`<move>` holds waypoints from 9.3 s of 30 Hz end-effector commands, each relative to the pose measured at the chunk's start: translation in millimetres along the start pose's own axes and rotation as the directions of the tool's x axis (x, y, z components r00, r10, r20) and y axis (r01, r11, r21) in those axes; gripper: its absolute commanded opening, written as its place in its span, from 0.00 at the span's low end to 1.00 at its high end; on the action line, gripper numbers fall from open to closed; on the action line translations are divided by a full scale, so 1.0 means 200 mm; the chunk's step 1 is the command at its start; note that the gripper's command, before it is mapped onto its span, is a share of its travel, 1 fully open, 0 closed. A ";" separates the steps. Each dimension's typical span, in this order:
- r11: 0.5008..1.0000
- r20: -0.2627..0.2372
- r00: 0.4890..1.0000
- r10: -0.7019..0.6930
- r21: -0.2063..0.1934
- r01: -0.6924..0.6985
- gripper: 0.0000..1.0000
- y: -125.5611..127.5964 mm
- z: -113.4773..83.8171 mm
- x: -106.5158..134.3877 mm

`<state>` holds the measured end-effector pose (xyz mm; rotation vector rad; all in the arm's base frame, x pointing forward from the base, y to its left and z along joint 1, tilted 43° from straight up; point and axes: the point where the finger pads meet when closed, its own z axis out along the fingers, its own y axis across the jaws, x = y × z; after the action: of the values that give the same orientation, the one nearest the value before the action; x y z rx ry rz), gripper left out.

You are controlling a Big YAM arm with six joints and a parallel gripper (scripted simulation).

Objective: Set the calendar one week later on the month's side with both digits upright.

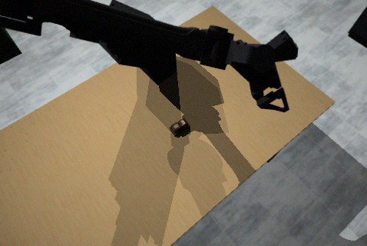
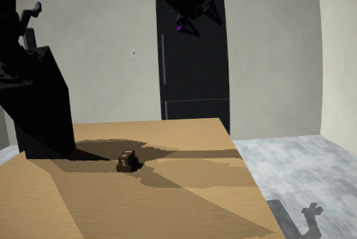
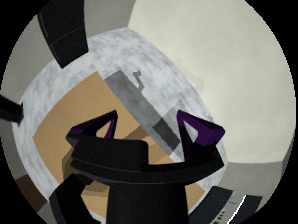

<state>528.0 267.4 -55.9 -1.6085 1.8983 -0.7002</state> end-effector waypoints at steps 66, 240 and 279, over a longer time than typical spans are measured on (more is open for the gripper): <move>0.947 -0.741 0.671 -0.024 -0.232 -0.223 1.00 0.76 -0.37 1.64; -0.754 0.463 -0.674 0.576 0.620 -0.218 0.45 0.90 -0.09 1.95; -0.756 0.462 -0.673 0.577 0.614 -0.227 0.45 0.91 -0.06 1.96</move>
<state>334.4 -94.0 -203.3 1.7080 1.7799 -0.5756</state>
